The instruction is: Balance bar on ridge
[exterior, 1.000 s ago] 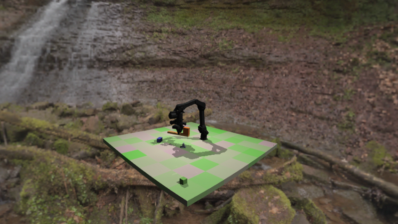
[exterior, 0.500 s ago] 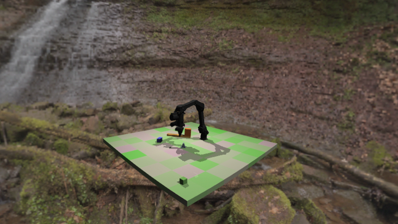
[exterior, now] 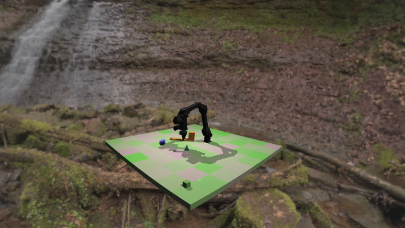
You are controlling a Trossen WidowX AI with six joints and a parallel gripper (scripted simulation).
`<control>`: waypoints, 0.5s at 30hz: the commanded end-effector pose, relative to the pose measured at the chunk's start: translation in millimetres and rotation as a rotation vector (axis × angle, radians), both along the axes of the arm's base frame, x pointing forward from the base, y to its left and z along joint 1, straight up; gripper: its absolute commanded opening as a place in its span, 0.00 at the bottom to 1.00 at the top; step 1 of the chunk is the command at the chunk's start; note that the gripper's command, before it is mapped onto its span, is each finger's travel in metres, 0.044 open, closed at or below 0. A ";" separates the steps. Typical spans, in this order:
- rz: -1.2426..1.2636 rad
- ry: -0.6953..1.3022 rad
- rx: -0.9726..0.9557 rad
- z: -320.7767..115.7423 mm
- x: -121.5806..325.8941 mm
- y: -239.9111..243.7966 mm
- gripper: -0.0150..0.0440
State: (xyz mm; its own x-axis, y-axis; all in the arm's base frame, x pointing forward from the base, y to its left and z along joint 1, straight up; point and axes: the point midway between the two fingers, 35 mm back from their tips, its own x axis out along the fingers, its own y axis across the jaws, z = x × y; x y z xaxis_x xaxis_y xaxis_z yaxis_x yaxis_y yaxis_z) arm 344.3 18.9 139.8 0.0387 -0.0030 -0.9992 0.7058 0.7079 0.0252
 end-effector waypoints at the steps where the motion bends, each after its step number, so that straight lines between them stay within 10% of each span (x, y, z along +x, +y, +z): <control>1: 0.004 0.003 0.005 -6.3 0.7 1.5 0.25; 15: 0.005 0.003 0.005 -29.2 1.8 2.2 0.25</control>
State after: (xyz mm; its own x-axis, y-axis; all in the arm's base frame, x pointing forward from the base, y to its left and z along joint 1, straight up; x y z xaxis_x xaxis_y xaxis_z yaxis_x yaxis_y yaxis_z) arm 346.0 20.1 114.9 0.0359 -0.0032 -0.9994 0.7036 0.7102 0.0230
